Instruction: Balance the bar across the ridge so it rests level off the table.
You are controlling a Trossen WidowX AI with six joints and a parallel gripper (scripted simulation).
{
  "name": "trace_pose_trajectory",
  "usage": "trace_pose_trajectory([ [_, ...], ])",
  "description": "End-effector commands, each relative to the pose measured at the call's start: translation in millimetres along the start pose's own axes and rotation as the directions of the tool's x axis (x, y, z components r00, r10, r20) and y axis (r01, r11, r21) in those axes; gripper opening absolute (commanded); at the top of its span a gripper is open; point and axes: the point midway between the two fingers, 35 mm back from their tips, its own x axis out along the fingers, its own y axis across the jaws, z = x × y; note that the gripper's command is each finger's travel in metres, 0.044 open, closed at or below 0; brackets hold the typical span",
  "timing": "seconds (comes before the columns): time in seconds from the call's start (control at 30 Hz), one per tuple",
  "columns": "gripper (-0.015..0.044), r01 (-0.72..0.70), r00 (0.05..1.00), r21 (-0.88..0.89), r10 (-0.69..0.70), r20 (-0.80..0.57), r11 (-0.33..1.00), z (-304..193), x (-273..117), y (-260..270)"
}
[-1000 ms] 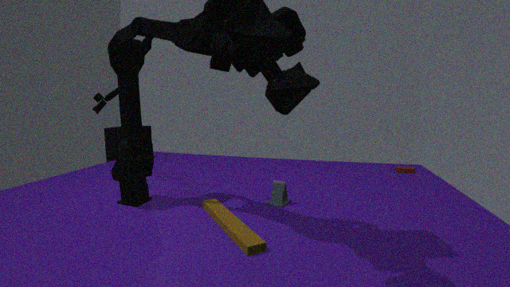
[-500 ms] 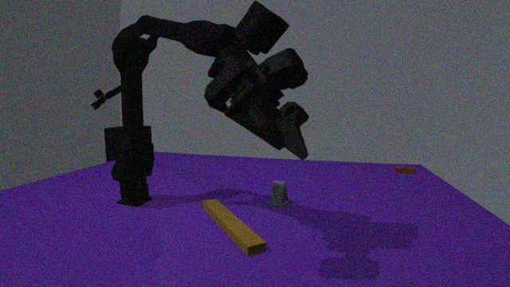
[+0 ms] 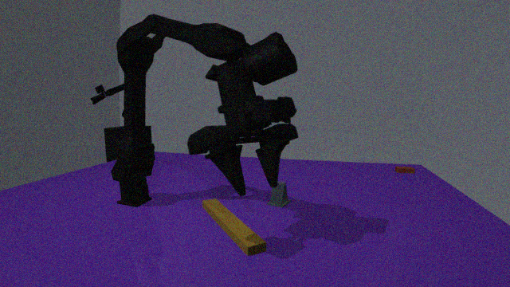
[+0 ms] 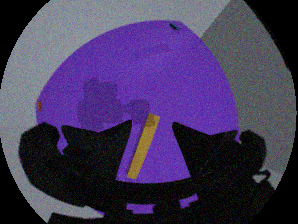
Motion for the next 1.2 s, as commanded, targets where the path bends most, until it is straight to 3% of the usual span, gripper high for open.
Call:
trace_pose_trajectory([
  [0.0, 0.0315, -0.003, 0.994, 0.084, 0.012, -0.109, 0.996, -20, 2, 3],
  [0.27, 0.0315, 0.070, 0.940, 0.264, 0.025, -0.340, 0.962, -63, -3, 7],
  [0.47, 0.0315, 0.073, 0.938, 0.268, 0.025, -0.345, 0.961, -65, 1, 7],
  [0.73, 0.0315, 0.073, 0.938, 0.268, 0.025, -0.345, 0.961, -79, 38, 8],
  [1.17, 0.0315, 0.073, 0.938, 0.268, 0.025, -0.345, 0.961, -84, 51, 9],
])
